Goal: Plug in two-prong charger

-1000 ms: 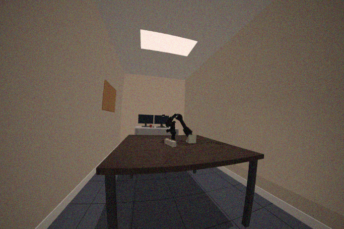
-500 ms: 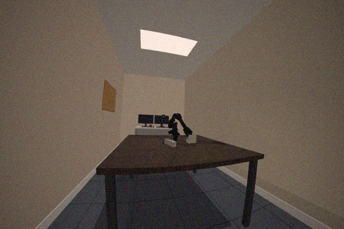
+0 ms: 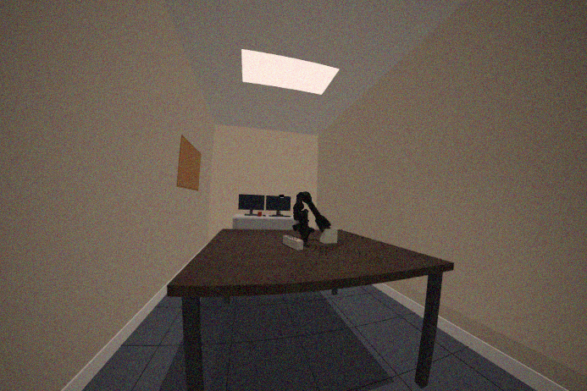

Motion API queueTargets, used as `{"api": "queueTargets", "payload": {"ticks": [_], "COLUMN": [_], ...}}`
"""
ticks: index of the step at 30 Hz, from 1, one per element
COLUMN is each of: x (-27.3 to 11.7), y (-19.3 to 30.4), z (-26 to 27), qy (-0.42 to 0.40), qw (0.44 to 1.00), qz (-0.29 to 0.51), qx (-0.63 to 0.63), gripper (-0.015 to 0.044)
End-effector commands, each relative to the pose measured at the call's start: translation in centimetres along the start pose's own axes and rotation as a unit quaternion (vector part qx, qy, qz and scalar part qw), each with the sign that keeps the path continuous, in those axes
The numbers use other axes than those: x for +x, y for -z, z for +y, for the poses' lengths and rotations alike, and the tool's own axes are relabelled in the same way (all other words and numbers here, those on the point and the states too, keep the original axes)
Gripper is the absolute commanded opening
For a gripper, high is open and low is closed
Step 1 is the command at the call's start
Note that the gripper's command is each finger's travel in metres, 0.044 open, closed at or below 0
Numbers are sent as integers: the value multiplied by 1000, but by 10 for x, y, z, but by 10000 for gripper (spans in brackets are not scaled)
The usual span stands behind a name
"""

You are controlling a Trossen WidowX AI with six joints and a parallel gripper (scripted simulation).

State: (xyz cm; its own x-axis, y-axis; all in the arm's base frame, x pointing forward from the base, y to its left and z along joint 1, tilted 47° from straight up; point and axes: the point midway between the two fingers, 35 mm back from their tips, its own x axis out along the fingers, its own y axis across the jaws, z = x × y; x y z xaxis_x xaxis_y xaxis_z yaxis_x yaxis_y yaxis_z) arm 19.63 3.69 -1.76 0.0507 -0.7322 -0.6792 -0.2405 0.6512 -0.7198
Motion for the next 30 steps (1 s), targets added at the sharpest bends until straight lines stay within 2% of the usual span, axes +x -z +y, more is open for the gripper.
{"api": "queueTargets", "payload": {"ticks": [1, 30], "x": [1, 0], "y": [-3, -39], "z": [3, 9], "qy": [-1, 1], "qw": [1000, 1000], "qz": [1, 0], "qx": [-8, -21], "gripper": [0, 0]}}
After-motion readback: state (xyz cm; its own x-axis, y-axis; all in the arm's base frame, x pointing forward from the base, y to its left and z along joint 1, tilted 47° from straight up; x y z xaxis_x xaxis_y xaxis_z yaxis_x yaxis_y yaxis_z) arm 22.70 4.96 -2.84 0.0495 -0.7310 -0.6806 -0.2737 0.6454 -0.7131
